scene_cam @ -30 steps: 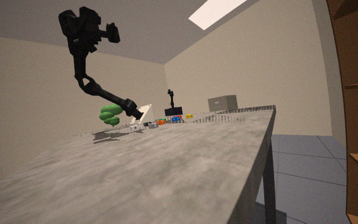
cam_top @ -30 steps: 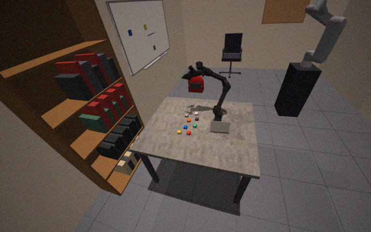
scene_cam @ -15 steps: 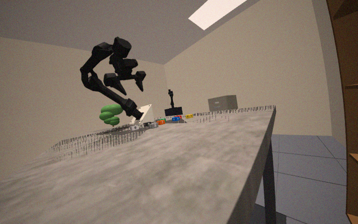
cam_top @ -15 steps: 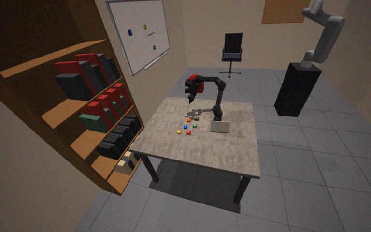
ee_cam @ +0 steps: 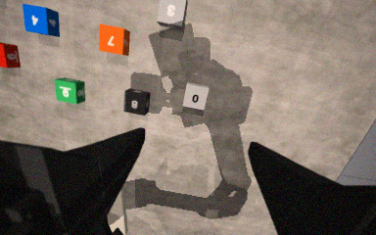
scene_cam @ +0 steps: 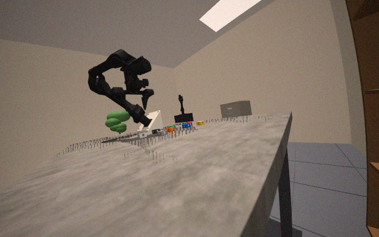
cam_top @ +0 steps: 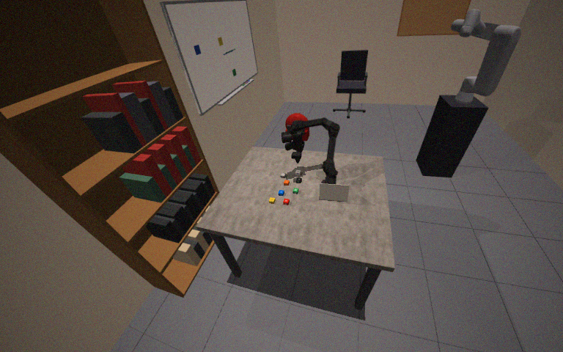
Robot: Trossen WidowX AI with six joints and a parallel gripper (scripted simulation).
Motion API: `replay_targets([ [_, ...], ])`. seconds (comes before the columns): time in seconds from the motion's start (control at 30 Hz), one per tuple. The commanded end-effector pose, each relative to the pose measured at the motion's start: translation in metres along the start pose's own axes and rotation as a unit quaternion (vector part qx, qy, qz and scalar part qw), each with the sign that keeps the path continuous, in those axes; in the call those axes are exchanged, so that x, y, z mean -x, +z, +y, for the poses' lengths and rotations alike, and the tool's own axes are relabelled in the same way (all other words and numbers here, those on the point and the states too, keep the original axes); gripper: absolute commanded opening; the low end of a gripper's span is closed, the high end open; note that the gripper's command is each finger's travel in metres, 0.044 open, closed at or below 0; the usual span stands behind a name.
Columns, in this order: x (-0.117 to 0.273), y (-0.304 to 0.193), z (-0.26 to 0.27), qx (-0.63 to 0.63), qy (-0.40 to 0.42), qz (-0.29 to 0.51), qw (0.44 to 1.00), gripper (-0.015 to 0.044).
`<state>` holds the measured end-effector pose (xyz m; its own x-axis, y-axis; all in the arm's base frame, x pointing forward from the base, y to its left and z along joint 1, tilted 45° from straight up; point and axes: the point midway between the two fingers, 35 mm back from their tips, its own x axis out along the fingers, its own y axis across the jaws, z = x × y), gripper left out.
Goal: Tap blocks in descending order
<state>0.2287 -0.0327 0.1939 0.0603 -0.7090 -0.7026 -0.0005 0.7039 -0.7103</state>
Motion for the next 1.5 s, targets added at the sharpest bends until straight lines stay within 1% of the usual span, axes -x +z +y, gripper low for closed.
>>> replay_targets([
  [0.0, -0.001, -0.002, 0.000, 0.000, -0.005, 0.004, 1.000, 0.0400],
  [0.43, -0.001, -0.001, 0.002, -0.001, -0.004, 0.004, 1.000, 0.0400],
  [0.5, -0.001, 0.001, 0.023, -0.010, 0.000, 0.003, 1.000, 0.0400],
  [0.6, -0.001, -0.001, 0.070, -0.030, 0.003, 0.007, 1.000, 0.0400],
  [0.67, -0.001, -0.003, 0.080, -0.034, 0.002, 0.009, 0.999, 0.0400],
  [1.37, -0.001, -0.003, 0.080, -0.034, 0.002, 0.009, 0.999, 0.0400],
  [1.43, -0.001, -0.001, 0.090, -0.034, 0.004, 0.008, 0.999, 0.0400],
  [1.47, 0.000, 0.001, 0.103, -0.034, 0.005, 0.008, 0.999, 0.0400],
])
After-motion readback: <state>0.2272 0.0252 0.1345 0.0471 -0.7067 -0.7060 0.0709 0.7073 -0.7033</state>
